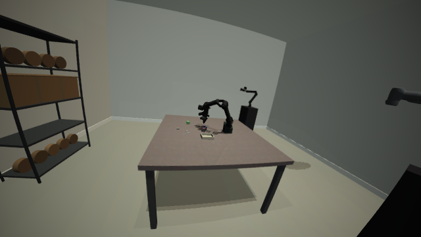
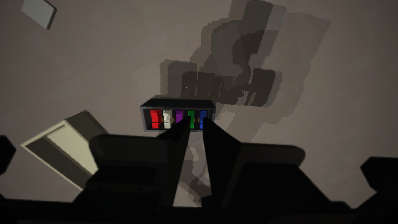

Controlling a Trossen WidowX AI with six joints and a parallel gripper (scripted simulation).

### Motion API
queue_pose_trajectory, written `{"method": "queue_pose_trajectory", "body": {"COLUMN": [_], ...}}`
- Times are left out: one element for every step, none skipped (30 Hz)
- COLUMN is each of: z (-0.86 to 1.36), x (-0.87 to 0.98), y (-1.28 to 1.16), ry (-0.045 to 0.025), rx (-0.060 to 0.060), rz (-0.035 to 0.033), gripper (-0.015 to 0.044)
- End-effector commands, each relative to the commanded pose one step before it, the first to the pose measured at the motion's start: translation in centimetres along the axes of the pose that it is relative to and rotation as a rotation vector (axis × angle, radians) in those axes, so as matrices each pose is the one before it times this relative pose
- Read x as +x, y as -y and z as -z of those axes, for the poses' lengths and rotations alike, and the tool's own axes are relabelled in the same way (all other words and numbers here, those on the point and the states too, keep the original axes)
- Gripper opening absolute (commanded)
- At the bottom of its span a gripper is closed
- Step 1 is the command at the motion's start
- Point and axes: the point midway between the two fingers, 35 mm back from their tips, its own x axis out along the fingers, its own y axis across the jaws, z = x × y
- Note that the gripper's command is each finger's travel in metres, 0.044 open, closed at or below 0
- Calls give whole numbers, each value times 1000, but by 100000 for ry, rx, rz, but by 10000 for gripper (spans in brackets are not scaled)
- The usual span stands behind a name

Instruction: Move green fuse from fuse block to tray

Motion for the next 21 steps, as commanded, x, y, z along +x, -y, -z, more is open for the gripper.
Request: {"method": "queue_pose_trajectory", "body": {"z": [1861,0,0,0,-1,-1,-1,-1,-1,-1,0,0,1,1,1,2,2,3,6,6,6], "x": [723,0,0,16,32,47,63,79,93,99,99,99,99,99,99,99,99,98,98,98,98], "y": [-1085,0,0,3,5,8,10,13,15,16,16,16,16,16,16,17,17,17,19,18,18], "ry": [-6111,0,0,0,0,1,1,1,1,1,1,1,0,0,0,0,0,0,-1,-1,-1], "rx": [-5306,0,0,0,0,0,0,0,0,0,0,0,0,0,0,0,0,0,0,0,0], "rz": [-2912,0,0,0,0,0,0,0,-1,-1,-1,-1,-1,-2,-2,-2,-2,-2,-3,-3,-3], "gripper": [64,64,64,64,64,64,64,64,64,64,64,64,64,64,64,64,64,64,64,64,64]}}
